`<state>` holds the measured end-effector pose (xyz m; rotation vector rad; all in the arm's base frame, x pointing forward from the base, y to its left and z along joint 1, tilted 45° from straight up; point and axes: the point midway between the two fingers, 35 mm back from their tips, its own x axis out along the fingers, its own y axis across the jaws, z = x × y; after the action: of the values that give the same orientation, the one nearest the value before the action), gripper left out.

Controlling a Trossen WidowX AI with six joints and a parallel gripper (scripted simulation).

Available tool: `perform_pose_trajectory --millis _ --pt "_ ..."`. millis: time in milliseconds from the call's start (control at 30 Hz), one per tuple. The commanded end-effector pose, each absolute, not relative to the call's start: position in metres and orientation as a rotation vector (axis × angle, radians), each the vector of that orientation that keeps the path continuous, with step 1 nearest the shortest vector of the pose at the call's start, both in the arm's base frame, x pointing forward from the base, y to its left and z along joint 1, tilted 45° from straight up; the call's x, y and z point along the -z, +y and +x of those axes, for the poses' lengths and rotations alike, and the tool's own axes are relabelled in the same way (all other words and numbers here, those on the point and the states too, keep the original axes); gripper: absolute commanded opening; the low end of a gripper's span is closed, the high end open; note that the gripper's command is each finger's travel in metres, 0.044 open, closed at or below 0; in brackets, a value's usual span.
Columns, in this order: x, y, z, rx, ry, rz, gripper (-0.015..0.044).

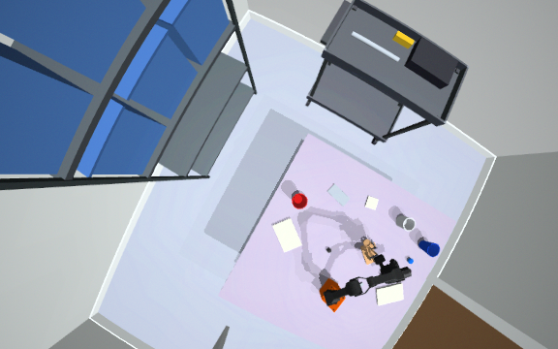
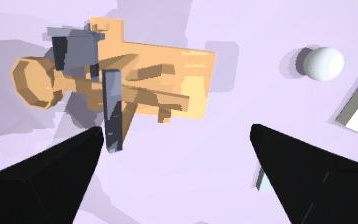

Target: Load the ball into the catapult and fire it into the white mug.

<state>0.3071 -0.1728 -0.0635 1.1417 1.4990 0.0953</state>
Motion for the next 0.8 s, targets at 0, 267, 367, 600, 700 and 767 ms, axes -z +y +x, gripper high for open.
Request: perform_pose_trajectory --millis 0,267,367,600,700,767 --pt "0.0629 -0.1730 0.3066 0.001 1.524 1.244 0.0440" --pt "0.0622 -0.1735 0.3061 0.219 1.561 1.463 0.0440" --pt "0.0619 -0.1737 0.3060 0.304 1.569 1.544 0.0440" --pt "0.0613 -0.1741 0.3055 0.510 1.577 1.728 0.0440" --pt "0.0610 -0.1742 0.3053 0.602 1.575 1.806 0.0440" --pt "0.0608 -0.1744 0.3052 0.664 1.572 1.857 0.0440"
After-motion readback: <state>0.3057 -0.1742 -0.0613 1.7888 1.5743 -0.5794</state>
